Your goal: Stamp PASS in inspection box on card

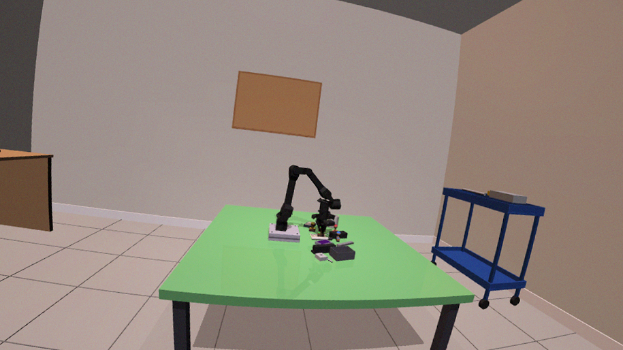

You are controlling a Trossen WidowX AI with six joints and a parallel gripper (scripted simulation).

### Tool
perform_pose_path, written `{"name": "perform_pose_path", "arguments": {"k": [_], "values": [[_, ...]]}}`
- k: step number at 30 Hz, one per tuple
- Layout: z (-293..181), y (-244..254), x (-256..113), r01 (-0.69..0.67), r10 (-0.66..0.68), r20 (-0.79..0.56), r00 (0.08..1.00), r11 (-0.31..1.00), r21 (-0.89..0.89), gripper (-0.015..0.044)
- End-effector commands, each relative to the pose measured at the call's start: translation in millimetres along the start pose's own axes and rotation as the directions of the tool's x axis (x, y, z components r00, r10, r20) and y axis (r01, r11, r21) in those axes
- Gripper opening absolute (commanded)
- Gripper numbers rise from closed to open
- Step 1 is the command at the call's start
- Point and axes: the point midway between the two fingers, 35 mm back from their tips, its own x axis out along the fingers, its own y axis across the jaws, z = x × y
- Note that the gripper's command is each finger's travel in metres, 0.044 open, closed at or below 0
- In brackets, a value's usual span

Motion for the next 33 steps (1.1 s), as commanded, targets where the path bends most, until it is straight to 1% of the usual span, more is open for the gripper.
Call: {"name": "perform_pose_path", "arguments": {"k": [1,33], "values": [[-2.1,0.2,2.3,0.002,-0.002,-0.007,1.000,1.000,0.005,0.0000],[-2.1,0.3,7.5,0.002,-0.002,-0.009,1.000,1.000,0.004,0.0000]]}}
